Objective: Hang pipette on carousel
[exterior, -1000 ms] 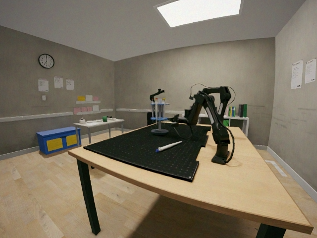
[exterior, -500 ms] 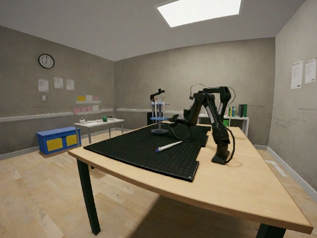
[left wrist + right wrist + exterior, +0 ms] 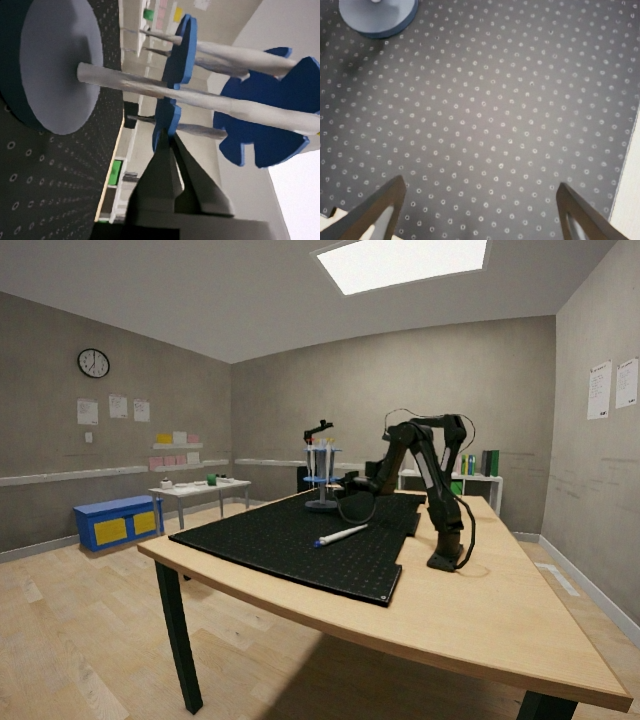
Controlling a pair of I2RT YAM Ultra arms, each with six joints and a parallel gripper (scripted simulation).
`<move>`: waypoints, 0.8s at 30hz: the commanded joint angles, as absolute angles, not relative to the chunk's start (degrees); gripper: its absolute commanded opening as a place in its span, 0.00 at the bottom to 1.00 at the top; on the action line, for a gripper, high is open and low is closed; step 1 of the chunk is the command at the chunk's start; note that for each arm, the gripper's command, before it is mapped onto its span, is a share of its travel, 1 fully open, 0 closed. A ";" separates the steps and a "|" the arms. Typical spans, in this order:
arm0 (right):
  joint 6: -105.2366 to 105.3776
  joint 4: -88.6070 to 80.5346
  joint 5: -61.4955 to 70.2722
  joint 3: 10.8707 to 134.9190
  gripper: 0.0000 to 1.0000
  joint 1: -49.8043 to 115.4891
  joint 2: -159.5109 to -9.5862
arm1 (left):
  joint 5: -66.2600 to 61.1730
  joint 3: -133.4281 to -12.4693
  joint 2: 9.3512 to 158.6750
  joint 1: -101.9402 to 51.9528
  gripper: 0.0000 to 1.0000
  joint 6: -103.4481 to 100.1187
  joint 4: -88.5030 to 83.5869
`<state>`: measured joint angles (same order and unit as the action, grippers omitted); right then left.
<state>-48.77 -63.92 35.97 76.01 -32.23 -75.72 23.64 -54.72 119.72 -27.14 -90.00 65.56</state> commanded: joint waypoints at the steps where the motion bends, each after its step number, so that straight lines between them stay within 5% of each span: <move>1: -49.09 -63.19 37.11 76.86 1.00 -32.75 -75.48 | 15.27 -52.01 117.51 -23.87 0.00 -89.99 66.90; 24: -49.09 -63.19 37.11 76.86 1.00 -32.75 -75.48 | -8.21 -52.91 118.46 -13.64 0.00 -89.90 66.37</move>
